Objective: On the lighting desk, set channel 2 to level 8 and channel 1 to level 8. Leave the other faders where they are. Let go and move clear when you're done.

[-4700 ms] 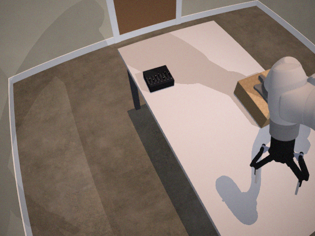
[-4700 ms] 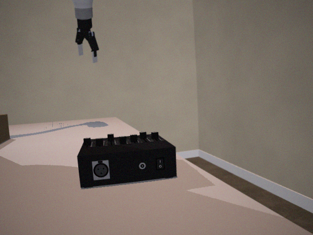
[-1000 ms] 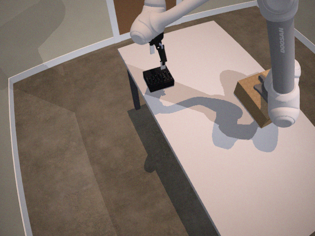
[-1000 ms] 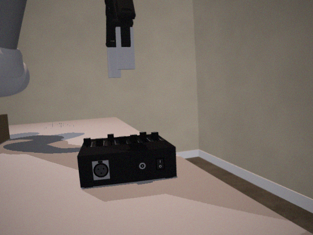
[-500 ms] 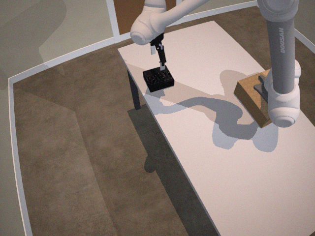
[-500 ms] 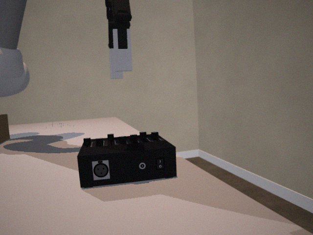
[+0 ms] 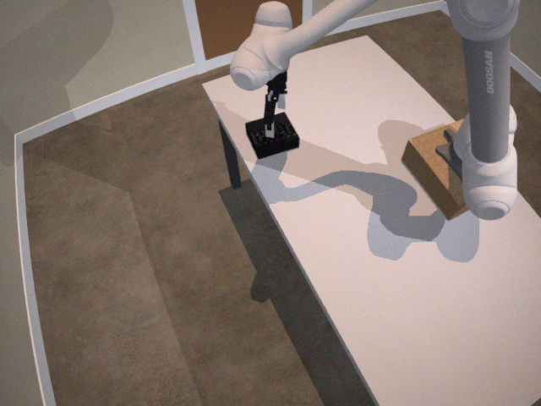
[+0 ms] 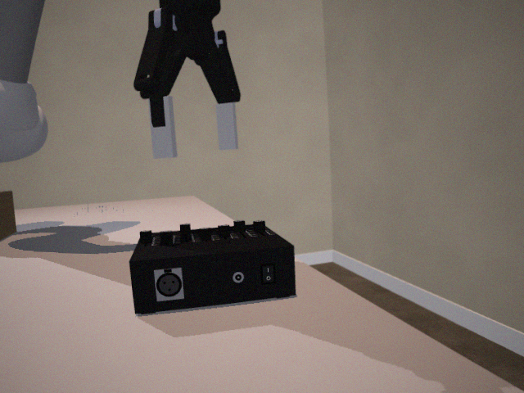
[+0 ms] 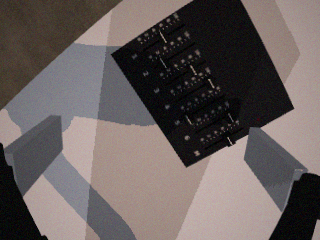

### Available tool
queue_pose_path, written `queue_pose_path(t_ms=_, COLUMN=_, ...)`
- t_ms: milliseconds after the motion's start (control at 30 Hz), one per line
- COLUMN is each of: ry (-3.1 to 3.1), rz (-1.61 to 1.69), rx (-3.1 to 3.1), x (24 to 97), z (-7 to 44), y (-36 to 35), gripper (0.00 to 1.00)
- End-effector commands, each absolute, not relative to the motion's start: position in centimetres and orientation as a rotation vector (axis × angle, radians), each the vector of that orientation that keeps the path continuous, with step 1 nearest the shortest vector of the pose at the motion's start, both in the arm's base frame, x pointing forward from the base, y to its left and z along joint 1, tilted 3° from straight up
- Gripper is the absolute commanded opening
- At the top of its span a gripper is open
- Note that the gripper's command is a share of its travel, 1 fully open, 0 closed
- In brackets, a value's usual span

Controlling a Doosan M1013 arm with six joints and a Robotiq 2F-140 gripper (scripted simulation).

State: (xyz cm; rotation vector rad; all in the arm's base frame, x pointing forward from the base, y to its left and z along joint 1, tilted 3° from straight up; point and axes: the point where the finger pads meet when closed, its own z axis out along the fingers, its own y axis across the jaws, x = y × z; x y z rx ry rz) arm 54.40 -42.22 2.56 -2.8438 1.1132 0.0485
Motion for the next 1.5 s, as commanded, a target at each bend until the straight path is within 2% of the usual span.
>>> queue_pose_path(t_ms=0, ry=1.504, rz=0.066, rx=-2.674, x=54.6, z=1.3, y=-39.7, gripper=1.00)
queue_pose_path(t_ms=533, ry=2.380, rz=0.107, rx=-1.977, x=54.7, z=0.5, y=-38.0, gripper=1.00)
queue_pose_path(t_ms=1467, ry=2.380, rz=0.107, rx=-1.977, x=54.7, z=0.5, y=-38.0, gripper=1.00)
